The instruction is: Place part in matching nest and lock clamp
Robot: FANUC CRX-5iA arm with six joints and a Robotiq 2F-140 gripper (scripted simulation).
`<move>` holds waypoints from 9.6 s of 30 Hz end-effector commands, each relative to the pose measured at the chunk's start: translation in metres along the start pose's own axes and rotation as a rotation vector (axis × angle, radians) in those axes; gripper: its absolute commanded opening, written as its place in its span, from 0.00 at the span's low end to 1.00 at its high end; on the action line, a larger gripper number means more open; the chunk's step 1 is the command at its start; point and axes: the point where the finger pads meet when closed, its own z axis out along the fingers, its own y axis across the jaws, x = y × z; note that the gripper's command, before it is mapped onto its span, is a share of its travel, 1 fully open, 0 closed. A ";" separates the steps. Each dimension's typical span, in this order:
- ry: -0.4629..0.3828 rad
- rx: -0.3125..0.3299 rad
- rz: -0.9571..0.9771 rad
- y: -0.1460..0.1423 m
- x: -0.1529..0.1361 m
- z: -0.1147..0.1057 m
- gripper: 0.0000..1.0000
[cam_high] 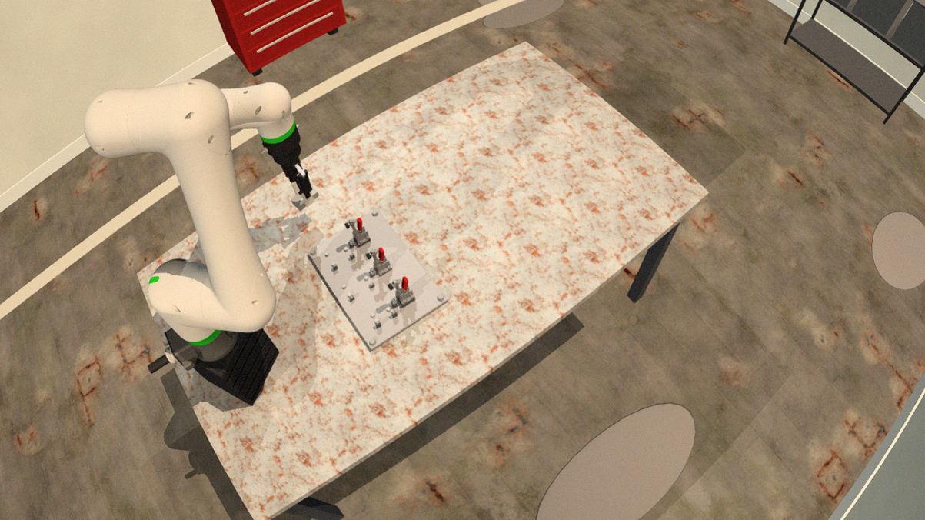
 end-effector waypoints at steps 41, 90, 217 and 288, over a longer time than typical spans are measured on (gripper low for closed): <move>0.000 0.000 0.158 0.000 0.000 -0.022 0.00; 0.000 0.000 0.164 0.000 -0.002 0.002 0.00; 0.000 0.000 0.164 0.371 -0.062 0.017 0.00; 0.000 0.000 0.164 0.371 -0.059 0.070 0.00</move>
